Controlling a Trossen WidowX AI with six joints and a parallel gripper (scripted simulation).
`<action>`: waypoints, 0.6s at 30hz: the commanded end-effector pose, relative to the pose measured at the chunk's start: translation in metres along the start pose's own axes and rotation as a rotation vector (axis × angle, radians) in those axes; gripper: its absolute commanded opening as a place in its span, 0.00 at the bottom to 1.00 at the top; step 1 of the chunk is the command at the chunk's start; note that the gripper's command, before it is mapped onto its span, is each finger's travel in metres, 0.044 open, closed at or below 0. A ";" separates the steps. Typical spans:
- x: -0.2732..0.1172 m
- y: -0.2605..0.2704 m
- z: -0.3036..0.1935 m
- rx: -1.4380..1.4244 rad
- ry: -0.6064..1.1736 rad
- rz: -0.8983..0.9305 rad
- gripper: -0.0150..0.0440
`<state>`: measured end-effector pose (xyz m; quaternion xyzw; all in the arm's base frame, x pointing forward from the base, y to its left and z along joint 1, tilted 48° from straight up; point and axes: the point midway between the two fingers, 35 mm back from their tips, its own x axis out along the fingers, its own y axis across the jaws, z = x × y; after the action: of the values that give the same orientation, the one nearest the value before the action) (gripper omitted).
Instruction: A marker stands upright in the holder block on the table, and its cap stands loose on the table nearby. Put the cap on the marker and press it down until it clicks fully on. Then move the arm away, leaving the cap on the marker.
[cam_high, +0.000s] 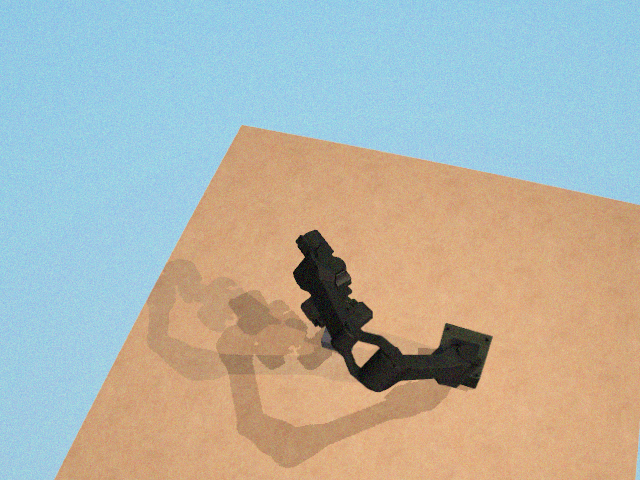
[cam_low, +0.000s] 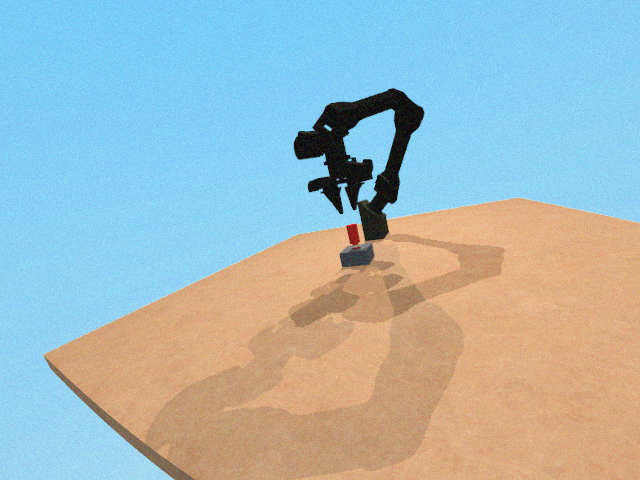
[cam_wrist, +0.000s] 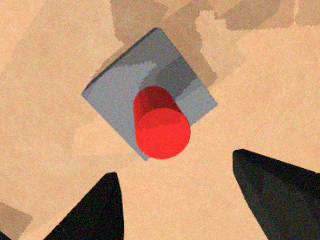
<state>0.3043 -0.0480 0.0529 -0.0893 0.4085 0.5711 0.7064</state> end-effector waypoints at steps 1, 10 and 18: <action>0.002 0.000 0.000 0.500 0.000 -0.001 0.47; 0.006 0.000 0.000 1.026 -0.002 -0.001 0.25; 0.006 0.000 0.000 1.026 -0.002 -0.001 0.25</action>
<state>0.3034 -0.0444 0.0490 0.2474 0.6279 0.3168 0.6664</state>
